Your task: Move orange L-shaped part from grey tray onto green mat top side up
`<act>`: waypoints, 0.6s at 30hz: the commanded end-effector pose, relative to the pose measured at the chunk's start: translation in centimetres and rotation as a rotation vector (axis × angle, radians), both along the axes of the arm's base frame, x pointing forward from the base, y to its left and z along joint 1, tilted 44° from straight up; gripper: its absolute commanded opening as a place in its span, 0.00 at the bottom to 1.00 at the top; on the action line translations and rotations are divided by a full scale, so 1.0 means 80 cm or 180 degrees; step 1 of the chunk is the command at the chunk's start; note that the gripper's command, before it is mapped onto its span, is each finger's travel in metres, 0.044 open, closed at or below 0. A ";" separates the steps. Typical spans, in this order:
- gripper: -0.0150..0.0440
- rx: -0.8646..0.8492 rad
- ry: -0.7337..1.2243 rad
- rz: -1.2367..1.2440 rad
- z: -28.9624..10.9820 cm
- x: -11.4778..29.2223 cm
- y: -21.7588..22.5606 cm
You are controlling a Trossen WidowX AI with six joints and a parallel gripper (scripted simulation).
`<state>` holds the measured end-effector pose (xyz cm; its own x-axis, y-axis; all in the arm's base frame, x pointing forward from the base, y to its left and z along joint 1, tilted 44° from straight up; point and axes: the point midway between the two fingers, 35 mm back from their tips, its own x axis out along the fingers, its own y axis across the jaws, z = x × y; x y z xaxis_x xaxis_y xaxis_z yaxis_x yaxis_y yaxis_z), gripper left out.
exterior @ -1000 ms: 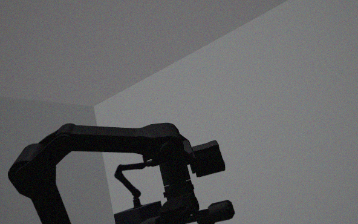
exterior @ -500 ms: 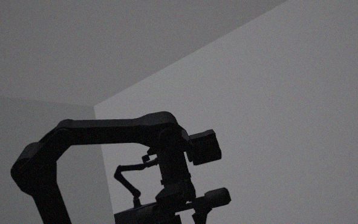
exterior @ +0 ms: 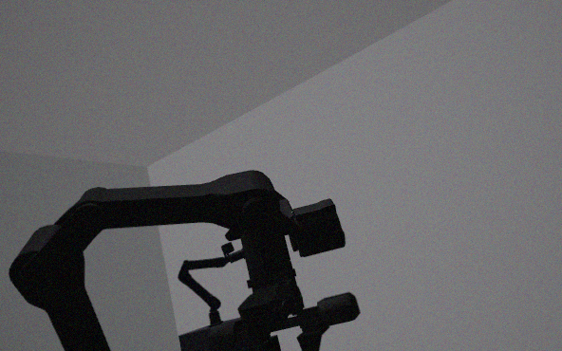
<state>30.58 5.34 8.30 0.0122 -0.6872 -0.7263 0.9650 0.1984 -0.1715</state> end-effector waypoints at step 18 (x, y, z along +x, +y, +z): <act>0.25 -0.0026 -0.0023 0.0009 0.097 0.024 -0.101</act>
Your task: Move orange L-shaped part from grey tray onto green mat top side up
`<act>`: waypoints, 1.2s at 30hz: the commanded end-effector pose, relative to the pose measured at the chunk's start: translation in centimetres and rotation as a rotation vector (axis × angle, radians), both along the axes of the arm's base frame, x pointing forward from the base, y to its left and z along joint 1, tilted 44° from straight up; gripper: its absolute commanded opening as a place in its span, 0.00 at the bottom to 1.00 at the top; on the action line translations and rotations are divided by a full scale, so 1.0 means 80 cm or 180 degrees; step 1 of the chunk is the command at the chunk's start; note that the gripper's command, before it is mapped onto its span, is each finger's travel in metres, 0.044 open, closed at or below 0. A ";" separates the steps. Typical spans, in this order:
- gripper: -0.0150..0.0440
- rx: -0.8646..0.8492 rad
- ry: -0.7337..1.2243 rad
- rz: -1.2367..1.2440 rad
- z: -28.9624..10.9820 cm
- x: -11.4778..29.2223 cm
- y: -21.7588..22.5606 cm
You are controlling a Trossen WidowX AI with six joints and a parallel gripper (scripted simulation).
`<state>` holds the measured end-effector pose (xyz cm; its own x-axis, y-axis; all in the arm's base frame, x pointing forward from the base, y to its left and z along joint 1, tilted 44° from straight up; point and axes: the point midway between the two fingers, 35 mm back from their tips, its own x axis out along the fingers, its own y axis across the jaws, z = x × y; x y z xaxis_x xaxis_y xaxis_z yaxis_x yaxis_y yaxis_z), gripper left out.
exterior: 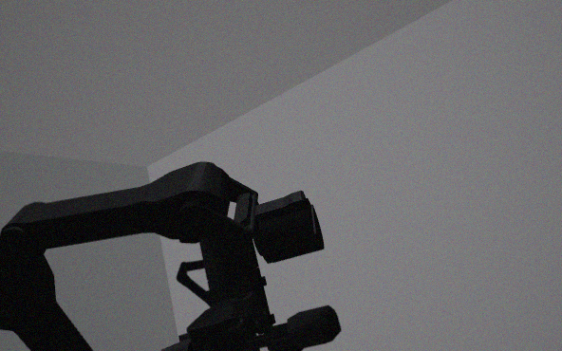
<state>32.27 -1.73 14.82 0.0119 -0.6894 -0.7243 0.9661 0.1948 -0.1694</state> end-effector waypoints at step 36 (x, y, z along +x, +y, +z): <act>0.25 -0.0027 -0.0021 0.0019 0.018 0.013 -0.077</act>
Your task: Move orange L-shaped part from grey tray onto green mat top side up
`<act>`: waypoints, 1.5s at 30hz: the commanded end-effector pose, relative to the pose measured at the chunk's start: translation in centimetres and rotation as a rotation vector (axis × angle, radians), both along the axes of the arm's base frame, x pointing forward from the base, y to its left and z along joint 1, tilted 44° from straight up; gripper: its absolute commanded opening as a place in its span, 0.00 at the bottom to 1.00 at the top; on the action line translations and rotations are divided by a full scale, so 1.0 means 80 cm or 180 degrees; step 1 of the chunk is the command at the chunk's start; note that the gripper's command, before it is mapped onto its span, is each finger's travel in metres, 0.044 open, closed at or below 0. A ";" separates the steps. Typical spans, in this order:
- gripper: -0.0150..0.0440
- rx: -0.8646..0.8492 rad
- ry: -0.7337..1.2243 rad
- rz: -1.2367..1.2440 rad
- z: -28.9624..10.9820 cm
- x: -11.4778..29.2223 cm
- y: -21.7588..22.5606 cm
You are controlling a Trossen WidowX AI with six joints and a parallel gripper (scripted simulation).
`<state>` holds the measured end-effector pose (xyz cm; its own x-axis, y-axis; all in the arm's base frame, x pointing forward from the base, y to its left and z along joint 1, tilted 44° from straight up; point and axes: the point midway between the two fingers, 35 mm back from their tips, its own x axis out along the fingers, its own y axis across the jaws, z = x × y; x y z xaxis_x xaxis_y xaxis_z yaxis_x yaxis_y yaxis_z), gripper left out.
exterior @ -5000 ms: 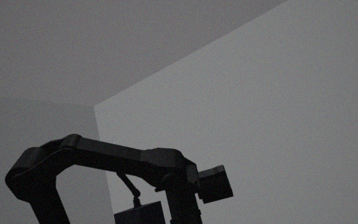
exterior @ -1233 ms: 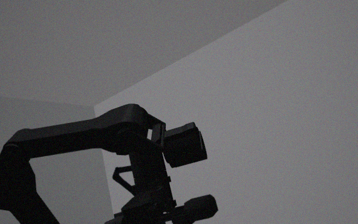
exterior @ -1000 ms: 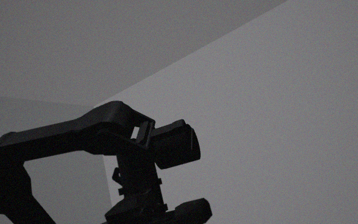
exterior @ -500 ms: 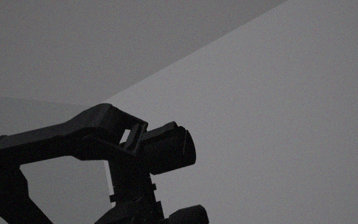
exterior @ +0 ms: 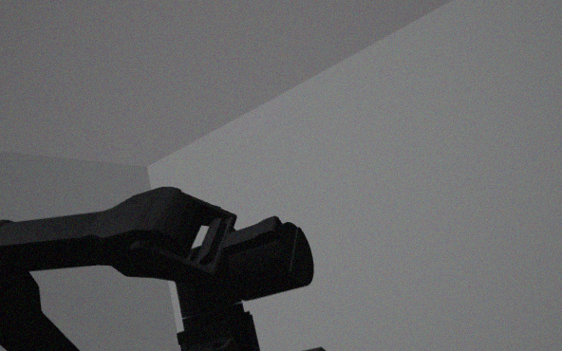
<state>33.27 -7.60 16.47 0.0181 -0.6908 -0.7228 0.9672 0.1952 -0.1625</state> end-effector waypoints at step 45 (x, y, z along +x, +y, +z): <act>0.70 -0.0007 -0.0003 -0.0002 -0.042 0.001 -0.042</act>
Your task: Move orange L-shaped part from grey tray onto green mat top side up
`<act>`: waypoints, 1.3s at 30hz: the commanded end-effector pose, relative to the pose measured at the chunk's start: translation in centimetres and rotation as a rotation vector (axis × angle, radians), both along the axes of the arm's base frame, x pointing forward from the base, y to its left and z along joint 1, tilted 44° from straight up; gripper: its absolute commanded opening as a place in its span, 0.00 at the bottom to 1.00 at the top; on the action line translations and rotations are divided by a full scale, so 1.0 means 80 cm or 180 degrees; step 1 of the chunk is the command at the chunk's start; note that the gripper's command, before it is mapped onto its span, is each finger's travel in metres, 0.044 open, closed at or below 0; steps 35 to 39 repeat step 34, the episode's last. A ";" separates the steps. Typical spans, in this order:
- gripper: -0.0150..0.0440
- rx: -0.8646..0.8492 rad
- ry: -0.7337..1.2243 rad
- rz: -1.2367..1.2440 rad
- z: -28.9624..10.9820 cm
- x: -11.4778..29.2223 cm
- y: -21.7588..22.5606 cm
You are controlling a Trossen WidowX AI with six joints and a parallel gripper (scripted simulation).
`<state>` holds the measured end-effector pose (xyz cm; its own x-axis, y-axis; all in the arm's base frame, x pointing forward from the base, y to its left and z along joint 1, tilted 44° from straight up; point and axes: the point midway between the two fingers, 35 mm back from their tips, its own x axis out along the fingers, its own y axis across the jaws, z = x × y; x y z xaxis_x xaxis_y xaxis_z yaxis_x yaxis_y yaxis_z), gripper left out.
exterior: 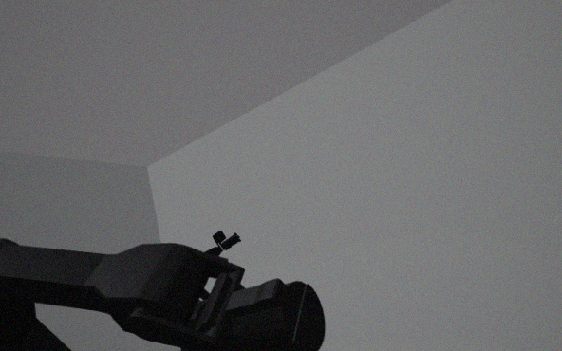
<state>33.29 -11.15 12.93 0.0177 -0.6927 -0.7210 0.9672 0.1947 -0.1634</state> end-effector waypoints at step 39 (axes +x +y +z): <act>0.93 -0.0014 -0.0016 0.0055 0.074 0.002 0.073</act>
